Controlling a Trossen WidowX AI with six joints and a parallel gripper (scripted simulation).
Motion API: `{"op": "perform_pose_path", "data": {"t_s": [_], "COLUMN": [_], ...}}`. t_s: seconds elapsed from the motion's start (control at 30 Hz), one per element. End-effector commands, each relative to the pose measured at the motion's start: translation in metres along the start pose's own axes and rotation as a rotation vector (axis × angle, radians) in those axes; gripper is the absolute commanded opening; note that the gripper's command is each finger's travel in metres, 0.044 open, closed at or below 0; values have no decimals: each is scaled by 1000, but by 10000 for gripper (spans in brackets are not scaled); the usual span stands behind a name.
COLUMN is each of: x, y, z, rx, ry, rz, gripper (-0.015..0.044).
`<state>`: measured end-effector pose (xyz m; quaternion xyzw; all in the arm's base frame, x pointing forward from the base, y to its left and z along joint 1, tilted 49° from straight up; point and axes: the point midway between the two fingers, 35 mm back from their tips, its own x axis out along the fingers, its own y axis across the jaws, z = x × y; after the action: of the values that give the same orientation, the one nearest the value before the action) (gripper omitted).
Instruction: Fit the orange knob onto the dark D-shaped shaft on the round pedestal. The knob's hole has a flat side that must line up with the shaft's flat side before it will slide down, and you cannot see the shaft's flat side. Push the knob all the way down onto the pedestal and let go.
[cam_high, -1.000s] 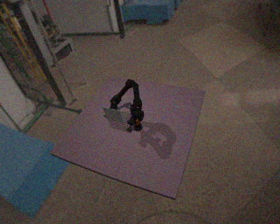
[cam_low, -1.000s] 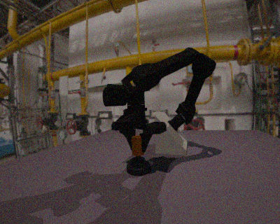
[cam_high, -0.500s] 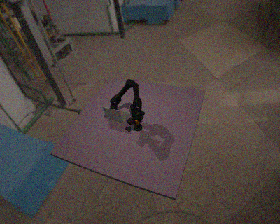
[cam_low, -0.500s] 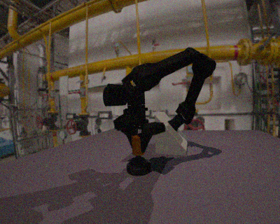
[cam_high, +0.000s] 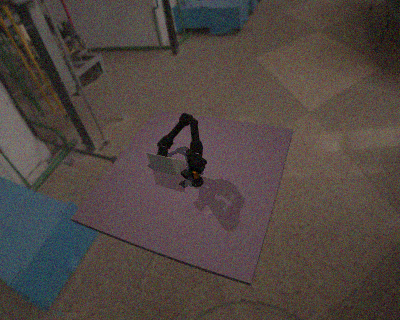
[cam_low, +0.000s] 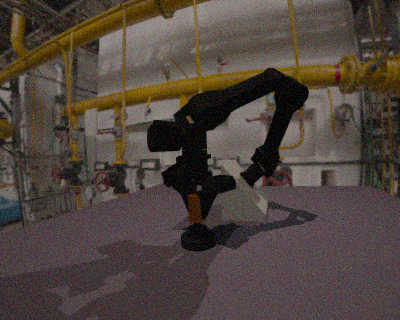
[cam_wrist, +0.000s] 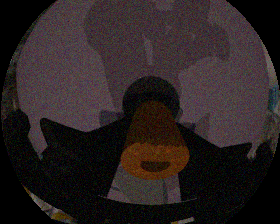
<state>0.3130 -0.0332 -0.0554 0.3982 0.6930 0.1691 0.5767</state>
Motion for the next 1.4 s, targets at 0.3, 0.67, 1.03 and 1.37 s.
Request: {"op": "perform_pose_path", "data": {"t_s": [0.3,0.67,1.03,1.37], "x": [-5,1,-3,-4], "y": [0,0,1,1], "z": [2,1,1,2], "rx": [212,212,212,422], "ry": [-3,-3,-3,-3], "rz": [0,0,0,0], "gripper": [0,0,0,0]}}
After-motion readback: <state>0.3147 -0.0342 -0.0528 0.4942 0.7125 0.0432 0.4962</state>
